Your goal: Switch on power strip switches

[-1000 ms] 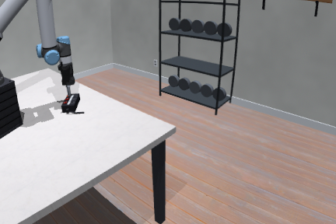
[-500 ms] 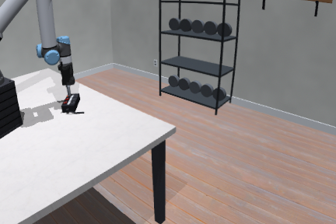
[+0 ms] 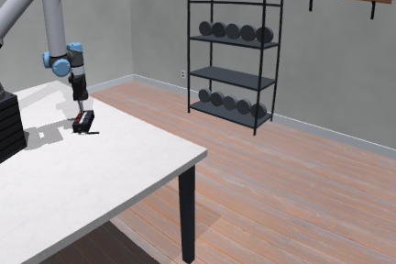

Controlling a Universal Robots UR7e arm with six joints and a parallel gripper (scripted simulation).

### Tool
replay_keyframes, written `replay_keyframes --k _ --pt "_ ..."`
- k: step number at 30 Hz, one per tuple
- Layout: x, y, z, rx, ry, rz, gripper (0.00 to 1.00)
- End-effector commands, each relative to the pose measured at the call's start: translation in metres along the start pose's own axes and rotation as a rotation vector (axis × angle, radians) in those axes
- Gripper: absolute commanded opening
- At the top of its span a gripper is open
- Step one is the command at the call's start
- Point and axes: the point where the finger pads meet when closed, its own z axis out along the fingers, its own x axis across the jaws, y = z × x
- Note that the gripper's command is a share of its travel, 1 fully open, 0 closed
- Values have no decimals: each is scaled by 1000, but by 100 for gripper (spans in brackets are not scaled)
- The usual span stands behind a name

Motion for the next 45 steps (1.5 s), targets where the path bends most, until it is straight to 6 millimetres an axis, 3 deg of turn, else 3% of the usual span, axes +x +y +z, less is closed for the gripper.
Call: replay_keyframes --k 1,8,24,45 --pt "0 0 1 0 2 0 0" --pt "0 0 -3 0 2 0 0" --pt "0 0 -37 0 2 0 0" --pt "0 0 -38 0 2 0 0"
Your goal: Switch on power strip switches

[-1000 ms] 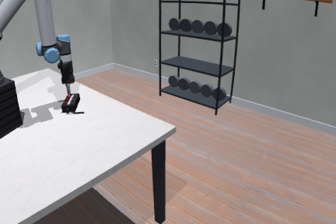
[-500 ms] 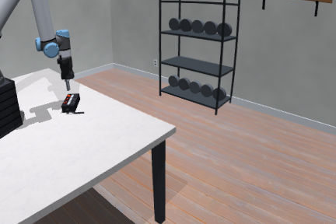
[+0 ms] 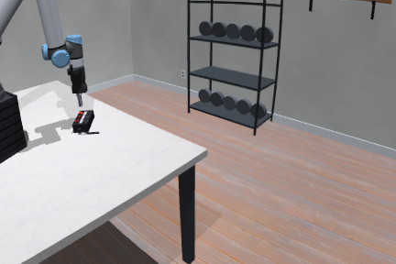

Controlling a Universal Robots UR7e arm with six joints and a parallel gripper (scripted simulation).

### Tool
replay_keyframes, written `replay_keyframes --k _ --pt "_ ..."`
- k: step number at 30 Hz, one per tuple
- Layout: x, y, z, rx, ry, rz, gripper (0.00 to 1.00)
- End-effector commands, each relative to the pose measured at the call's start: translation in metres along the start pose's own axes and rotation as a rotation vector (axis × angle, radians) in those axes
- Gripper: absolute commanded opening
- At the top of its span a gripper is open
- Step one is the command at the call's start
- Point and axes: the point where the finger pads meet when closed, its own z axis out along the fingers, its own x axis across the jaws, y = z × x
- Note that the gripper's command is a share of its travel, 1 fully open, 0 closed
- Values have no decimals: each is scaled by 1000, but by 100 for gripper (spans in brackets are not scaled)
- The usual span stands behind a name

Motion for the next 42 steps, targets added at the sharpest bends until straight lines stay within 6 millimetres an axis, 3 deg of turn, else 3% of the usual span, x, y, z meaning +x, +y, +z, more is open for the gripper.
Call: replay_keyframes --k 1,5,7,10,42 --pt "0 0 -1 -1 -1 0 0" --pt "-1 -28 -9 -1 -1 0 0" --pt "-1 -28 -9 -1 -1 0 0" --pt "0 -45 -14 -1 -1 0 0" --pt "0 -46 -14 -1 -1 0 0"
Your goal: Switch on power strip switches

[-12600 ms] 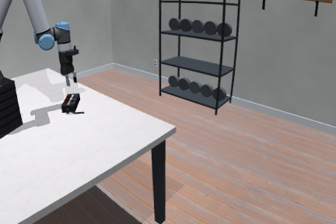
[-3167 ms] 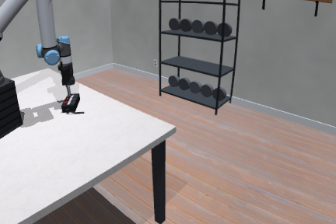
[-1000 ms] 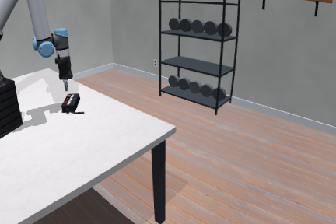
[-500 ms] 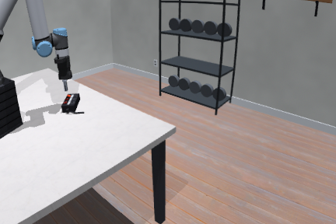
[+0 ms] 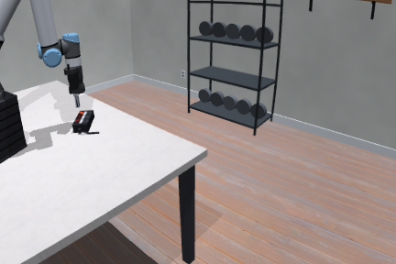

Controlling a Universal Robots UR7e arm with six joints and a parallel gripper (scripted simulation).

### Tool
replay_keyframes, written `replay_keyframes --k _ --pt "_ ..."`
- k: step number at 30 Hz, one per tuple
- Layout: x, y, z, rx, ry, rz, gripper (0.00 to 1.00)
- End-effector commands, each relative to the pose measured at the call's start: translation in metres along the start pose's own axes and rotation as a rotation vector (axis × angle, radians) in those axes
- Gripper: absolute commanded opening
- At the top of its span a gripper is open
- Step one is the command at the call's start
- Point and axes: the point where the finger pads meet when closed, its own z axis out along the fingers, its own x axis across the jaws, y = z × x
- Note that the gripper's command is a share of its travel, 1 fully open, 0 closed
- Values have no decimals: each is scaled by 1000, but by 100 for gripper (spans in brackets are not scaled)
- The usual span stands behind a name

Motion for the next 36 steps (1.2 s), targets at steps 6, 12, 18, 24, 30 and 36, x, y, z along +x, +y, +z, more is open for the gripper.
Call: replay_keyframes --k 6,12,18,24,30,36 --pt "0 0 0 -1 -1 0 0" --pt "0 0 1 -1 -1 0 0" --pt "0 0 3 -1 -1 0 0" --pt "0 0 8 -1 -1 0 0" --pt "0 0 15 -1 -1 0 0" --pt "0 0 20 -1 -1 0 0"
